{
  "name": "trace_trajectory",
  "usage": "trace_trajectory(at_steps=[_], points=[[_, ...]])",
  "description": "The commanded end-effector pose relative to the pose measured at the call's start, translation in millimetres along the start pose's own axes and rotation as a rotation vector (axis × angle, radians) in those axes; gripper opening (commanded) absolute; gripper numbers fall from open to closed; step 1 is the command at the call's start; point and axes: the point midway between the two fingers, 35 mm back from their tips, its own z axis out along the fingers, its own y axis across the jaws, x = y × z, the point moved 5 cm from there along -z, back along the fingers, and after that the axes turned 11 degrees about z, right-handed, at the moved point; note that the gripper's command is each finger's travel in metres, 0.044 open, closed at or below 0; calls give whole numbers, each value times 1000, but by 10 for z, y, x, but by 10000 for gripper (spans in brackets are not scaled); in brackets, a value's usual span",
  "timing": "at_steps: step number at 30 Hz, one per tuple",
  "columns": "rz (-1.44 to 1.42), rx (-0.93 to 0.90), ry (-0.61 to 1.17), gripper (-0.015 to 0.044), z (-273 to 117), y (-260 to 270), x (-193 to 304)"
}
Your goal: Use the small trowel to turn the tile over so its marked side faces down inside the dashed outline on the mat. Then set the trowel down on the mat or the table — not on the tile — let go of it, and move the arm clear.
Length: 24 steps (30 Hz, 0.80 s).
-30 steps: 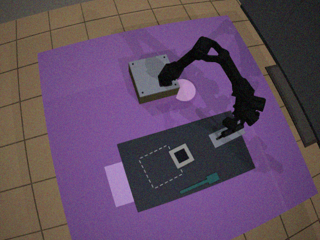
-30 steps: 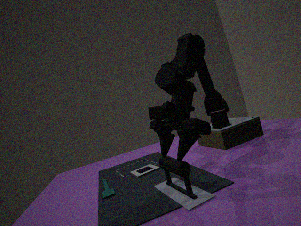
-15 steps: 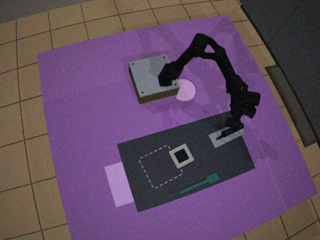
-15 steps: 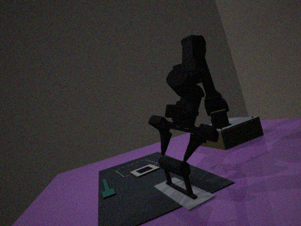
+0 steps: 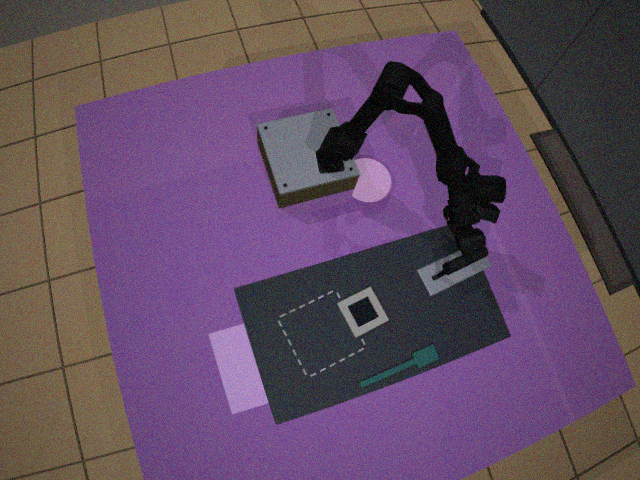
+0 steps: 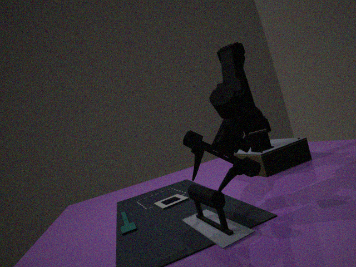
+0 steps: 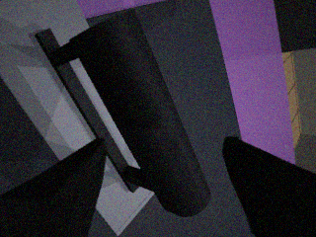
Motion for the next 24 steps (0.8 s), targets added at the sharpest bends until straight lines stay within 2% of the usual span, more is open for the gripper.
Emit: trace_trajectory(at_steps=[1, 9, 24], points=[[-116, 35, -13, 300, -30, 14, 65], [-345, 103, -23, 300, -84, 50, 195], [-366, 96, -28, 300, 63, 38, 183]])
